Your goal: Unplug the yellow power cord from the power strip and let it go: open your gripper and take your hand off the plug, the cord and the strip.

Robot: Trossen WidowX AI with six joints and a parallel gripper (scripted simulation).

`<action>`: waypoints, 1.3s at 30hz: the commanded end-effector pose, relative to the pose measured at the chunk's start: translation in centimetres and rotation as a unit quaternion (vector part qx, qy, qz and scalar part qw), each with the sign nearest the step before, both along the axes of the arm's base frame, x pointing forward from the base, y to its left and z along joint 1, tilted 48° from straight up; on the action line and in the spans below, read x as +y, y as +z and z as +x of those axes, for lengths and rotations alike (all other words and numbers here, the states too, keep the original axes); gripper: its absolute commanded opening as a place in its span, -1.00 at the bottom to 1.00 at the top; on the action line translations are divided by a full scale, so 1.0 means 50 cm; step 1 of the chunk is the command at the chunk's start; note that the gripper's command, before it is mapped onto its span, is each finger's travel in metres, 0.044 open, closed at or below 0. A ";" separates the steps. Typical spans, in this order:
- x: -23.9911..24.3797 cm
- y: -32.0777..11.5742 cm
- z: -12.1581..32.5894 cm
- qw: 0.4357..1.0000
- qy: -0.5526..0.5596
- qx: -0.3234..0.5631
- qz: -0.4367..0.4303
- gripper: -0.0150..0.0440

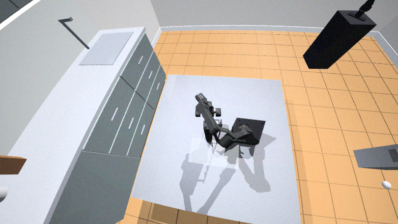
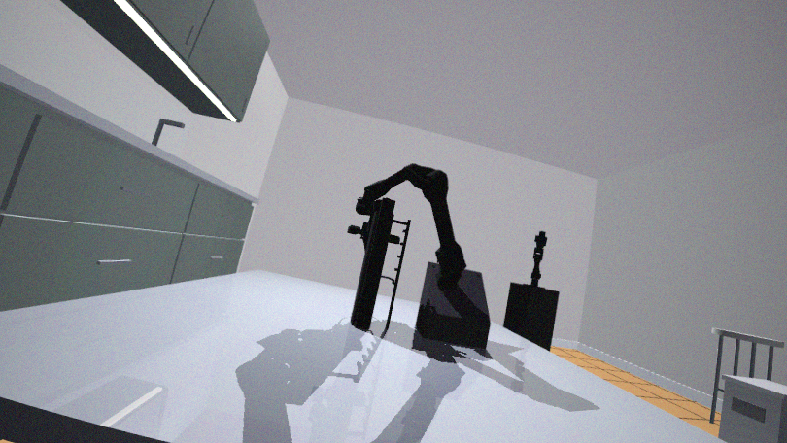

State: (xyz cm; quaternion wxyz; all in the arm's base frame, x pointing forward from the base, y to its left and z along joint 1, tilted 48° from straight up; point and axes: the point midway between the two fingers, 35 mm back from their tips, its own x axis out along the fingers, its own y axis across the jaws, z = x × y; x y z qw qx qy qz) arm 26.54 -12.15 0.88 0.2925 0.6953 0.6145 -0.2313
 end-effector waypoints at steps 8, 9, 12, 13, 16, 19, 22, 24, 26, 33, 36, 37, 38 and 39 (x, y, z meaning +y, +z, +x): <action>0.002 0.000 -0.002 1.000 0.002 0.003 0.001 -0.49; 0.002 0.000 -0.002 1.000 0.002 0.003 0.001 -0.49; 0.002 -0.001 -0.002 1.000 0.002 0.003 0.001 -0.49; 0.001 -0.001 -0.001 1.000 0.002 0.003 0.001 -0.49; -0.004 -0.005 0.000 1.000 0.002 0.003 0.001 -0.49; -0.011 -0.011 0.001 1.000 0.002 0.002 0.001 -0.49; -0.018 -0.017 0.002 1.000 0.001 0.002 0.001 -0.49; -0.013 -0.010 0.003 1.000 0.000 0.002 0.002 -0.31; -0.011 -0.007 0.003 1.000 -0.001 0.002 0.002 -0.14; -0.014 -0.009 0.004 1.000 -0.001 0.002 0.002 0.49; -0.042 -0.026 0.006 1.000 -0.001 0.002 0.001 0.75; -0.056 -0.036 0.007 1.000 -0.001 0.002 0.001 0.84; -0.071 -0.046 0.007 1.000 -0.001 0.001 0.000 0.93; -0.086 -0.057 0.006 1.000 -0.001 0.001 0.000 1.00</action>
